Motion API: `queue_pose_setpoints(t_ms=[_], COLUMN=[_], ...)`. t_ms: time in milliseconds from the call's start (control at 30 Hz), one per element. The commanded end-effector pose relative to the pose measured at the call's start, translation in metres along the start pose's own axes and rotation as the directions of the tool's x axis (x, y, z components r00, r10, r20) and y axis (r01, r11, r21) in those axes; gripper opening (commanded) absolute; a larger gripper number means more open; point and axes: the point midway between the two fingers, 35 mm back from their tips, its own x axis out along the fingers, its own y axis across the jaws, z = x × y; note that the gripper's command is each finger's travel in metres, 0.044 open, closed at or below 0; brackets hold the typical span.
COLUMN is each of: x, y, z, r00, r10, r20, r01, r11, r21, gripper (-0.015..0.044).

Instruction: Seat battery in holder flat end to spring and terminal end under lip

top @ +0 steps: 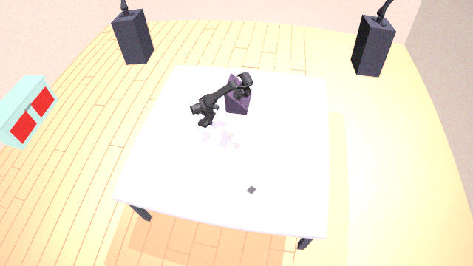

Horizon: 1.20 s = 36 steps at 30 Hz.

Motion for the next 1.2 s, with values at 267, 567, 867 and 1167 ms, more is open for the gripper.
queue_pose_setpoints(t_ms=[267, 567, 867, 1167], x=[-0.016, -0.02, -0.021, -0.003], y=[0.031, 0.035, 0.03, 0.028], z=[-0.083, -0.148, -0.185, -0.183], r00=[1.0, 1.0, 1.0, 0.997], r10=[0.014, 0.016, 0.02, -0.055], r20=[0.003, -0.009, -0.016, 0.059], r01=[-0.014, -0.008, -0.003, -0.001], r11=[0.936, 0.82, 0.726, 0.728], r21=[0.352, 0.573, 0.687, 0.686], gripper=[0.0081, 0.0081, 0.0081, 0.0081])
